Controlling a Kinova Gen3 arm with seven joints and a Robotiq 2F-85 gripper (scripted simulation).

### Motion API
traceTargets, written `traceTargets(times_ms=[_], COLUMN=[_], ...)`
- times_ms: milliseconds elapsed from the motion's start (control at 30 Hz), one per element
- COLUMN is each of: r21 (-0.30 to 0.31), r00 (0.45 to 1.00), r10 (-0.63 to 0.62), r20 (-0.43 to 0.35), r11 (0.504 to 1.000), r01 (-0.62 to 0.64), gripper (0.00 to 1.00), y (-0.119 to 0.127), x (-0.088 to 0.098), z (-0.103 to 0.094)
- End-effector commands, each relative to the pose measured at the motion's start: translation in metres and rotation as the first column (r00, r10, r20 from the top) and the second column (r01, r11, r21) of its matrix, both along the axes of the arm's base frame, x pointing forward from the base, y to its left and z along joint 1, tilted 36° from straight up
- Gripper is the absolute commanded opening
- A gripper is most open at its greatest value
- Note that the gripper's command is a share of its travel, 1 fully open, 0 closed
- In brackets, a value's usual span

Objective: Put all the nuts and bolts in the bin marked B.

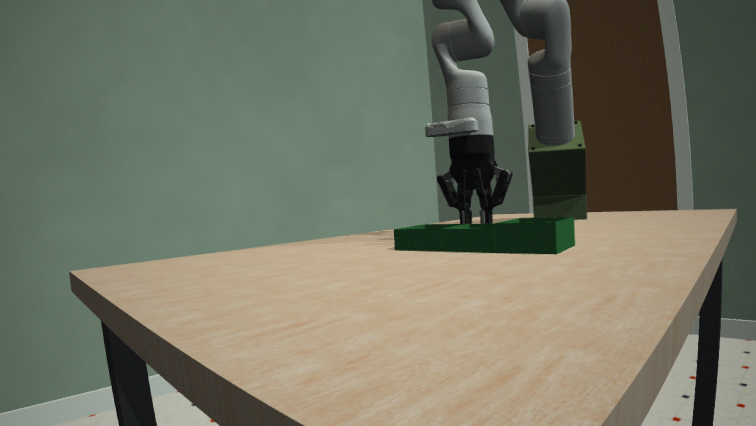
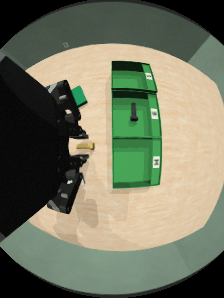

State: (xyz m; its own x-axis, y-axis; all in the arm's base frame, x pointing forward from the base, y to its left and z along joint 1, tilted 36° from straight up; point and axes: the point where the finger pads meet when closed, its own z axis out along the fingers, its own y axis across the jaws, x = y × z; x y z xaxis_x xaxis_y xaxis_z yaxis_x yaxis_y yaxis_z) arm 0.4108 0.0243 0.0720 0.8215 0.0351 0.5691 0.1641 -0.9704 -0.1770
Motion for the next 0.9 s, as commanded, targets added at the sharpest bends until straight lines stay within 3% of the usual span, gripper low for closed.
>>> traceTargets(times_ms=[0,633,667,867], r21=[0.0,0.0,0.0,0.0], r00=[1.0,1.0,1.0,1.0], r10=[0.0,0.0,0.0,0.0], r20=[-0.001,-0.001,-0.001,-0.001], r11=[1.0,1.0,1.0,1.0], r01=[0.0,0.0,0.0,0.0], gripper=[0.3,0.3,0.1,0.1], y=[0.0009,0.0031,0.0031,0.0031], x=[0.0017,0.0048,0.0048,0.0049], z=[-0.0029,-0.0085,-0.0085,-0.0085])
